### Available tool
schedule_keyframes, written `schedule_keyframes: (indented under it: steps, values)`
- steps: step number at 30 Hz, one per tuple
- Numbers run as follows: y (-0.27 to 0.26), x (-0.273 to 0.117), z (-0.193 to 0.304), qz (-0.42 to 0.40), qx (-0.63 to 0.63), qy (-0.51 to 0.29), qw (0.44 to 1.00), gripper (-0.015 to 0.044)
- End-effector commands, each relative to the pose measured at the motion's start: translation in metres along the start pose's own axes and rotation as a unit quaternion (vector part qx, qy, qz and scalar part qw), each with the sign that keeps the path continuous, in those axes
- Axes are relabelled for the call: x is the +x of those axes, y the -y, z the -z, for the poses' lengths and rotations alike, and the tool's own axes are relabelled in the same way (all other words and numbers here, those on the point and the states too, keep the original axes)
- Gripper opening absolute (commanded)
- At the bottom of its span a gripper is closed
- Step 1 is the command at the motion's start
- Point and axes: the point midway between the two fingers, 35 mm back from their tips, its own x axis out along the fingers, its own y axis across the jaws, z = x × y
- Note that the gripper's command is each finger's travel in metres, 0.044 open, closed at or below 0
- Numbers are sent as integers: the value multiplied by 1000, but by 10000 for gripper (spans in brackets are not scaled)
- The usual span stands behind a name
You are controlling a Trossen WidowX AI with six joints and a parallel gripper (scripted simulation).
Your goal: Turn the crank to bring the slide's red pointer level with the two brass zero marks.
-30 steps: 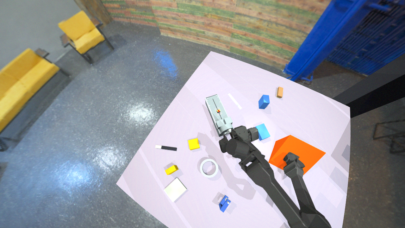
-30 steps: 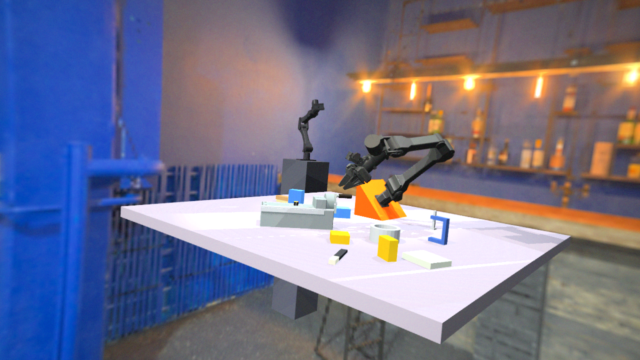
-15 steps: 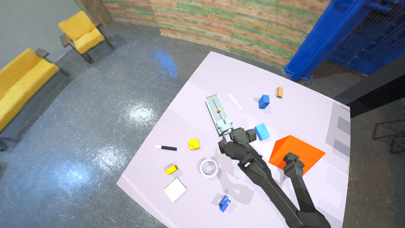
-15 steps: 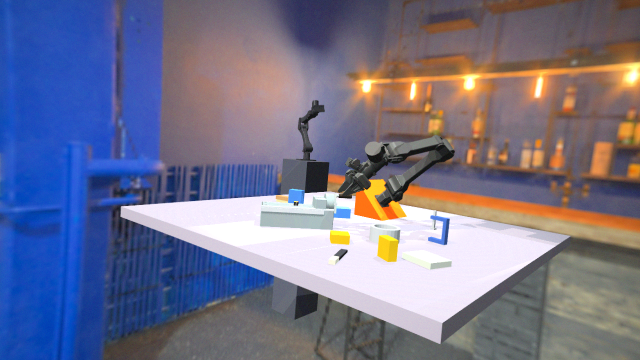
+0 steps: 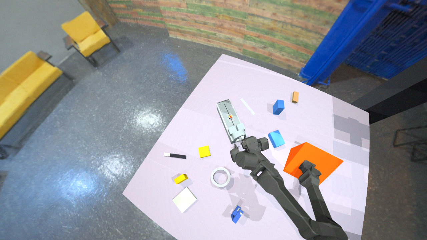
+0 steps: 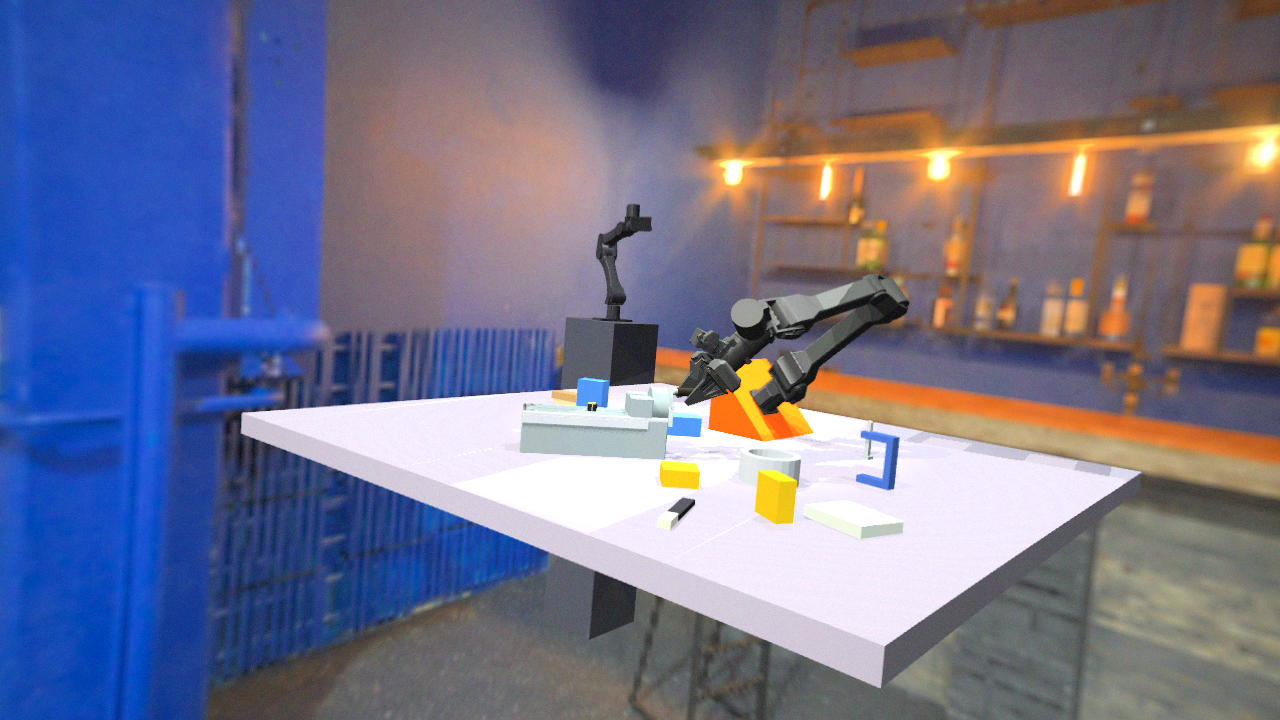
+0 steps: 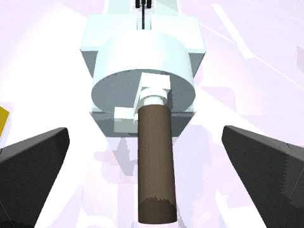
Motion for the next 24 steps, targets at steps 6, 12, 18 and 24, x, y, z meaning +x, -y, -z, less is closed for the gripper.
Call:
schedule_keyframes:
  steps: [6,12,18,24]
  values:
    - [2,6,7,3,3,0,1000,387]
    - [2,6,7,3,3,0,1000,230]
    - [2,6,7,3,3,0,1000,72]
    - [2,6,7,3,3,0,1000,0]
